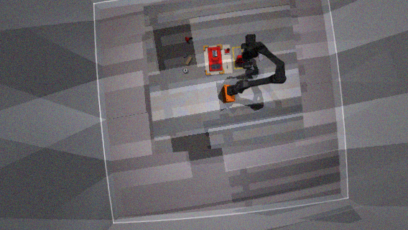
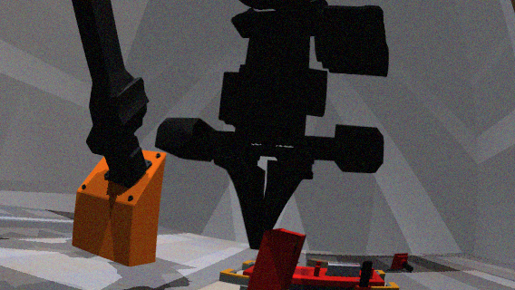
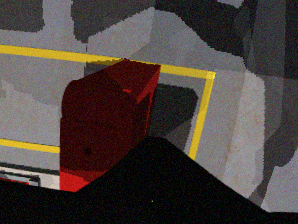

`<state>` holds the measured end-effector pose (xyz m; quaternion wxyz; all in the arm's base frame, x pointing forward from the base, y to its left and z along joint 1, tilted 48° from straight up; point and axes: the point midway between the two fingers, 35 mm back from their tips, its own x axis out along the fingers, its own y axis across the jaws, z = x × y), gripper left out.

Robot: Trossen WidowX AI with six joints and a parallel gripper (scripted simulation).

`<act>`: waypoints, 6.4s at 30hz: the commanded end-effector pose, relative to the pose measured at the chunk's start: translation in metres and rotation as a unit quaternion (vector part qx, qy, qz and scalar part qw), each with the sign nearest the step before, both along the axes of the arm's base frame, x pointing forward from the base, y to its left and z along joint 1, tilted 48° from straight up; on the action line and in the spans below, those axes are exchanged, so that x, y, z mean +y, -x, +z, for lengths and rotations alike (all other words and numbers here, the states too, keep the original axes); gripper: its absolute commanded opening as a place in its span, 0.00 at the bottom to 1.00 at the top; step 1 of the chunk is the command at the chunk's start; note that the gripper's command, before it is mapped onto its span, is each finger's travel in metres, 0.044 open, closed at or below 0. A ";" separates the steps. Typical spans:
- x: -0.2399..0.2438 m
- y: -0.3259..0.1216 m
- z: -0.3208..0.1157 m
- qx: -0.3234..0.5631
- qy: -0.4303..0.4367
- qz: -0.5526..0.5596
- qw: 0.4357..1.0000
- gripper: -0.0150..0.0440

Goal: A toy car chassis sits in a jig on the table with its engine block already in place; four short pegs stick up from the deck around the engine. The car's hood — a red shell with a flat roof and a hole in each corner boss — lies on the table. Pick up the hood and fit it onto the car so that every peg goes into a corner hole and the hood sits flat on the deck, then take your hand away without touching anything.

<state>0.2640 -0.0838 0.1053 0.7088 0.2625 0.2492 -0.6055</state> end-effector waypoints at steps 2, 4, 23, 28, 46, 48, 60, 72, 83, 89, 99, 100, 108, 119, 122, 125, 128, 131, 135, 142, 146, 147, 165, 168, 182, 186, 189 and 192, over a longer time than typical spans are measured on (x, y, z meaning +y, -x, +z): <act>0.000 -0.004 0.001 0.001 0.002 0.000 1.000 0.25; 0.000 -0.005 0.001 0.001 0.002 0.000 1.000 0.25; 0.002 -0.017 0.001 0.001 0.002 0.000 1.000 0.25; 0.002 -0.020 0.002 0.000 0.002 0.000 1.000 0.25; 0.062 -0.011 0.054 0.002 0.001 0.000 1.000 0.25; 0.062 -0.011 0.054 0.002 0.001 0.000 1.000 0.25; 0.058 -0.015 0.050 -0.001 0.001 0.004 1.000 0.25; 0.056 -0.019 0.047 0.039 0.009 0.041 0.998 0.39; 0.037 -0.051 0.019 0.327 0.065 0.304 0.892 0.88; 0.024 -0.067 0.003 0.464 0.092 0.428 0.770 1.00; 0.018 -0.073 -0.003 0.515 0.102 0.473 0.707 1.00; 0.018 -0.073 -0.003 0.515 0.102 0.473 0.707 1.00; 0.018 -0.073 -0.003 0.515 0.102 0.473 0.707 1.00; 0.012 -0.074 -0.008 0.515 0.102 0.474 0.707 1.00; 0.011 -0.075 -0.010 0.514 0.102 0.474 0.707 1.00; 0.009 -0.075 -0.011 0.514 0.102 0.474 0.708 1.00; 0.007 -0.075 -0.013 0.514 0.102 0.474 0.708 1.00; 0.005 -0.076 -0.015 0.514 0.102 0.474 0.708 1.00; 0.002 -0.076 -0.017 0.514 0.102 0.474 0.708 1.00; -0.002 -0.077 -0.021 0.514 0.102 0.474 0.708 1.00; -0.005 -0.077 -0.023 0.514 0.102 0.474 0.708 1.00; -0.006 -0.078 -0.024 0.514 0.102 0.474 0.708 1.00; -0.018 -0.078 -0.033 0.515 0.103 0.473 0.707 1.00; -0.020 -0.078 -0.035 0.515 0.103 0.473 0.707 1.00; -0.025 -0.078 -0.039 0.515 0.103 0.473 0.707 1.00; -0.026 -0.079 -0.040 0.515 0.103 0.473 0.707 1.00; -0.027 -0.079 -0.041 0.515 0.103 0.473 0.707 1.00; -0.029 -0.079 -0.042 0.515 0.103 0.473 0.707 1.00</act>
